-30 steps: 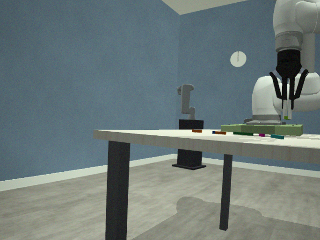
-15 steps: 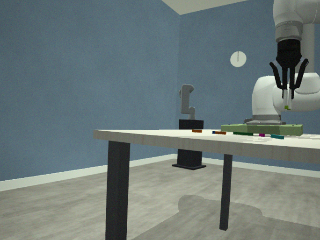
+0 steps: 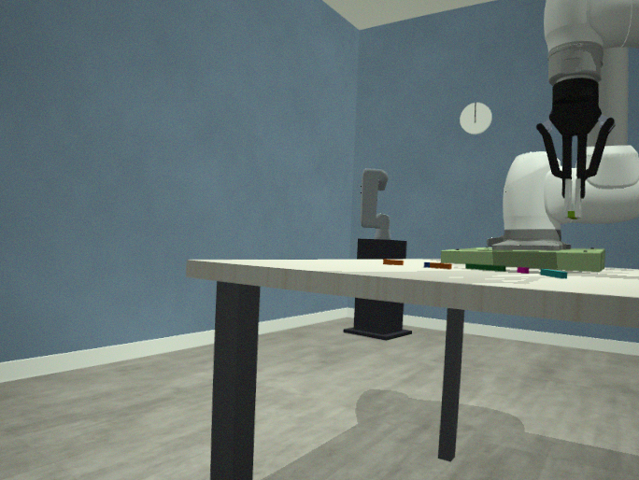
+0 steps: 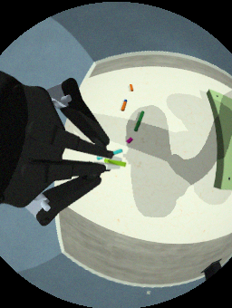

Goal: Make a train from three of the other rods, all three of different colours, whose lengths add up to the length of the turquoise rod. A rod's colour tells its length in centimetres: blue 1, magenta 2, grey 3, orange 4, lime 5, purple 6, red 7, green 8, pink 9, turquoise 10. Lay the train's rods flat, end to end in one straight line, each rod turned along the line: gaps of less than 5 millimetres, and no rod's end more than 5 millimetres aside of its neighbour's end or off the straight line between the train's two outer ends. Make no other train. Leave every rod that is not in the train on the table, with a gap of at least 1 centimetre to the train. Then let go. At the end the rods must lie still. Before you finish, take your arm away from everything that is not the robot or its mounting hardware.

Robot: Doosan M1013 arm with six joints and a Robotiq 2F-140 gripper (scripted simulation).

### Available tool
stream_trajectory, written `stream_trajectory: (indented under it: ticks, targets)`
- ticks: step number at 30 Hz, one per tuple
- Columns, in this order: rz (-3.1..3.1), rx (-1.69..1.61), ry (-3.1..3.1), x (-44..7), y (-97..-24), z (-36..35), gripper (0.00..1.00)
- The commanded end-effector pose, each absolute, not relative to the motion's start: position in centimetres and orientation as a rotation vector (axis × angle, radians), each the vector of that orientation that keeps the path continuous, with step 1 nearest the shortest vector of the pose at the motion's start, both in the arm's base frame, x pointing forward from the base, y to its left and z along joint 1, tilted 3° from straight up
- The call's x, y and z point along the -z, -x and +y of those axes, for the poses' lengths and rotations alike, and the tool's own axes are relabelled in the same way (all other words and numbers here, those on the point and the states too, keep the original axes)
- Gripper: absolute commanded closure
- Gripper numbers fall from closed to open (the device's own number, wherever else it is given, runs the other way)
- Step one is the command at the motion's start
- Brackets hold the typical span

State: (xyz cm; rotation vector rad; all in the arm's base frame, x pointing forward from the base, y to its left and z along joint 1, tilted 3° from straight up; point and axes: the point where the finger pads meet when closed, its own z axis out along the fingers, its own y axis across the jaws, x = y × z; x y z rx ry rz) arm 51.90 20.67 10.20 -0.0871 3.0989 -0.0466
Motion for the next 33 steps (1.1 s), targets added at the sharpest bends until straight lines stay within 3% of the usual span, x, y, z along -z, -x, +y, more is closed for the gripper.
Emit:
stream_trajectory:
  ticks: [1, 33]
  targets:
    - [3.096, 0.047, 0.187, -10.2, -52.0, 20.5, 0.97]
    - [2.569, 0.072, 1.774, -10.4, -54.0, 16.8, 0.97]
